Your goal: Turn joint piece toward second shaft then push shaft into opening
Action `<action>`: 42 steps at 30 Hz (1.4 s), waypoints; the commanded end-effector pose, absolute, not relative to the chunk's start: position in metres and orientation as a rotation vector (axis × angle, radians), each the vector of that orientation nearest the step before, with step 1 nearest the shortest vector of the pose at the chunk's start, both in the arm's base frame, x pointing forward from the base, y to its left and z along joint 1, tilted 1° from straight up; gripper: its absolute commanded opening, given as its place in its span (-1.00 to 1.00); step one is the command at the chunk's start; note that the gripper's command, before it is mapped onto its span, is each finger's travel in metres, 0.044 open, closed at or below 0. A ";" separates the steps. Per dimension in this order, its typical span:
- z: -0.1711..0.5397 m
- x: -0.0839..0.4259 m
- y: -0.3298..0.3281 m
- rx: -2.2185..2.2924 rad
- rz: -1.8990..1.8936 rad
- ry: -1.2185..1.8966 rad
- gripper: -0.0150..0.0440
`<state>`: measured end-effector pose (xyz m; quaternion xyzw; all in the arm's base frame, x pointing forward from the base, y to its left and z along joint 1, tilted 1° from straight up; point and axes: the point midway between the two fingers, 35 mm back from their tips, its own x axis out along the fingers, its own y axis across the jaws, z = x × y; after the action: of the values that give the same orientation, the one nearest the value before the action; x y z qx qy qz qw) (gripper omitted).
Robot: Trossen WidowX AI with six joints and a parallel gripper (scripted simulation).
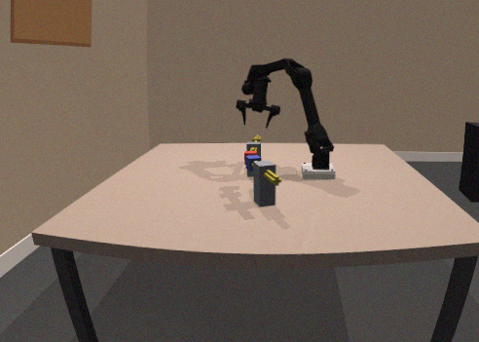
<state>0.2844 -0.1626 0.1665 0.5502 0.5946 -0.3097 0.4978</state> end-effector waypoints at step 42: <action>0.079 0.286 -0.169 1.132 -1.088 1.233 1.00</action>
<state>0.2861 -0.1686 0.0852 0.4764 0.5205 -0.4556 0.5427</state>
